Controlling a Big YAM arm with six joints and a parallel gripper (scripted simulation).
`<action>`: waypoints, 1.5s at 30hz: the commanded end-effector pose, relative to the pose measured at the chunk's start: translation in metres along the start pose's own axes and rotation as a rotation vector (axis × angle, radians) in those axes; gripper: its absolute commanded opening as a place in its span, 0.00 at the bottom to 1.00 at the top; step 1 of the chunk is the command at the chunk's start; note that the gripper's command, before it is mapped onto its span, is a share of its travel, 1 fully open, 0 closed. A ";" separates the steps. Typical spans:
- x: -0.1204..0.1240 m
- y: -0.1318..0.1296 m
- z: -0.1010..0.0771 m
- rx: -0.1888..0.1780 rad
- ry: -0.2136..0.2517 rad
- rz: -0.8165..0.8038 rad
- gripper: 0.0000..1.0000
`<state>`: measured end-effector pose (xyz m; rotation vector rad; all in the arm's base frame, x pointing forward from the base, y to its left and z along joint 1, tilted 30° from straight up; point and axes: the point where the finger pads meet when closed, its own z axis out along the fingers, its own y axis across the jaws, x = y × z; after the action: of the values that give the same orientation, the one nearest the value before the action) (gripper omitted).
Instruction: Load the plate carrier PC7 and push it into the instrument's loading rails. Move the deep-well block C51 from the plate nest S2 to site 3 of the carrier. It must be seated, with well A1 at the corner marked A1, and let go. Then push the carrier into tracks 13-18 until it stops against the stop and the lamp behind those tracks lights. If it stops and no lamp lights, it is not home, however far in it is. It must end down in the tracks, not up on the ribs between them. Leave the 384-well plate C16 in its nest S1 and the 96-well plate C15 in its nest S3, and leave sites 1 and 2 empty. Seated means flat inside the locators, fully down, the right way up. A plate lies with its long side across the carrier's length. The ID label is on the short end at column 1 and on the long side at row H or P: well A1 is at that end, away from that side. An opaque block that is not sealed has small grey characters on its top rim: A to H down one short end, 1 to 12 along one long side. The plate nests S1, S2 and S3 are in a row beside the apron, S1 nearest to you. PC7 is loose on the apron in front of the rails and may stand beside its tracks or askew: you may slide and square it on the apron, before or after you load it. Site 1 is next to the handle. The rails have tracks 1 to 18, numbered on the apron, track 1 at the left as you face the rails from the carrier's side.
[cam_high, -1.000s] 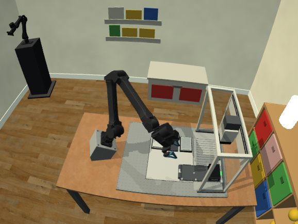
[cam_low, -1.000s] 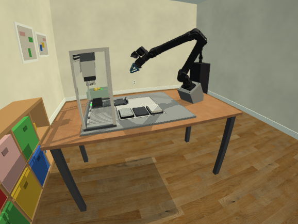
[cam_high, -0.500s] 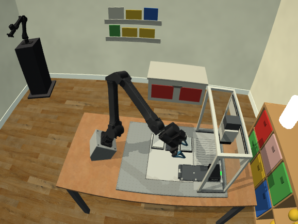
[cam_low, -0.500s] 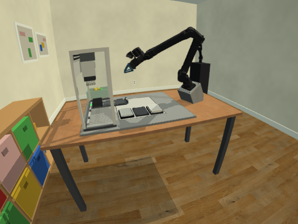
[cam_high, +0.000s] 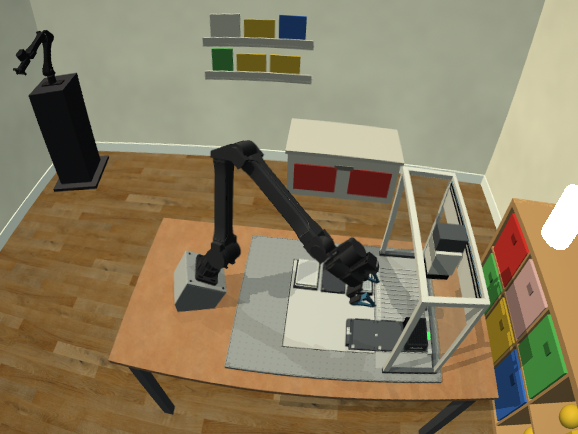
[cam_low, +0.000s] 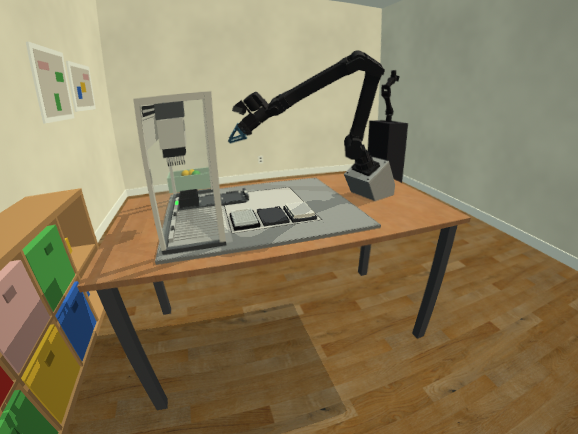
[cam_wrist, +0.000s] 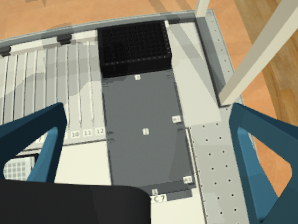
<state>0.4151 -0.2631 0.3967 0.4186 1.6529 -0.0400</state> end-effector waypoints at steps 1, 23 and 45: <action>-0.044 0.011 0.008 -0.012 -0.057 -0.016 1.00; -0.083 0.027 0.065 -0.012 -0.054 -0.011 1.00; -0.129 0.045 0.126 -0.013 -0.058 -0.009 1.00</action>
<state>0.5488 -0.2880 0.4712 0.4193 1.6551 -0.0412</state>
